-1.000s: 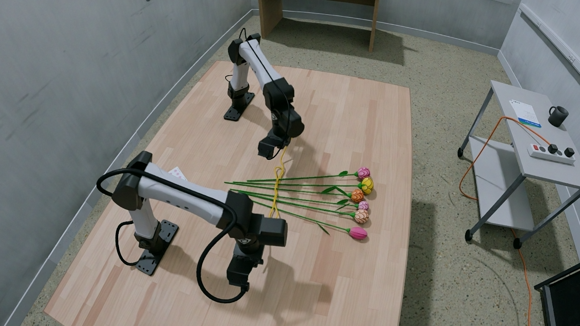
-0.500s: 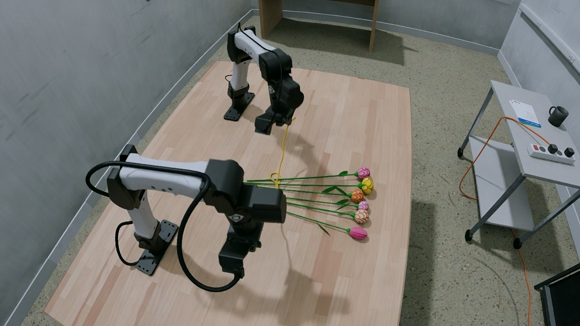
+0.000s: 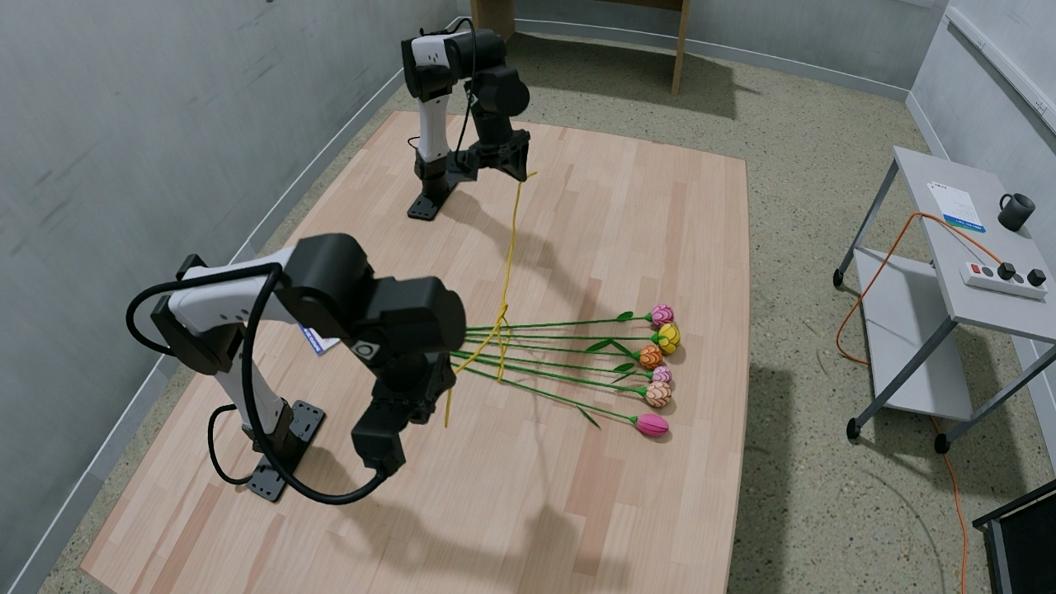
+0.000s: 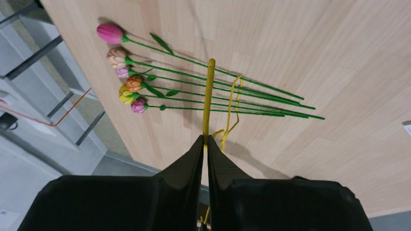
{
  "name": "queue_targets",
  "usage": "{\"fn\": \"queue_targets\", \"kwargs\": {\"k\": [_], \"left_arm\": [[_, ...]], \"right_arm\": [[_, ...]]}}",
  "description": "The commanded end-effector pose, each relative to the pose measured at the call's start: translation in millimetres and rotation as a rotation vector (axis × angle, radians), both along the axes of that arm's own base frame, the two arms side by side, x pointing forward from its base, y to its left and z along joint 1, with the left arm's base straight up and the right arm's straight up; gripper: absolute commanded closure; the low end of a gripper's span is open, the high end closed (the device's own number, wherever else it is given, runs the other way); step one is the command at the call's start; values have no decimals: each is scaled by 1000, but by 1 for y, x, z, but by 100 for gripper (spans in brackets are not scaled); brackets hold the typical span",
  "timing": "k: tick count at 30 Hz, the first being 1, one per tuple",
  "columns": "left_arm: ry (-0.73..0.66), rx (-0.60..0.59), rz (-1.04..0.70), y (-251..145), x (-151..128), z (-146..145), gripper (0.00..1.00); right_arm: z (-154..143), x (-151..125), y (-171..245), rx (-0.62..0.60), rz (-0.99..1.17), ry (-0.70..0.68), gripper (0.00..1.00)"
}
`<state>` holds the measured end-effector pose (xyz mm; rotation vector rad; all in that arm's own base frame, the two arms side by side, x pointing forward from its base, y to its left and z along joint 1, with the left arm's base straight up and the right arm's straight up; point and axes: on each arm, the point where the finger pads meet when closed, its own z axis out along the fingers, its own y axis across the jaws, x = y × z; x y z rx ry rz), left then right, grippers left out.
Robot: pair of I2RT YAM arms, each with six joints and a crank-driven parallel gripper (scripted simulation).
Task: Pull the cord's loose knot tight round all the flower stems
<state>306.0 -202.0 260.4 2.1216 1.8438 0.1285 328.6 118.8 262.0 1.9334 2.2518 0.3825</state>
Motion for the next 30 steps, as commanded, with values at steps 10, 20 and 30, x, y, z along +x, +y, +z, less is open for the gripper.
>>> {"fn": "queue_targets", "kwargs": {"k": [10, 20, 30], "left_arm": [[-93, -49, -12, 0, -2, 36, 100], [-88, -55, -12, 8, -5, 38, 100], [-70, -48, -14, 21, -8, 34, 100]], "right_arm": [[35, -1, -1, 45, -13, -83, 100], [31, -2, -6, 40, -2, -76, 100], [35, -2, -20, 41, -2, -88, 100]]}}
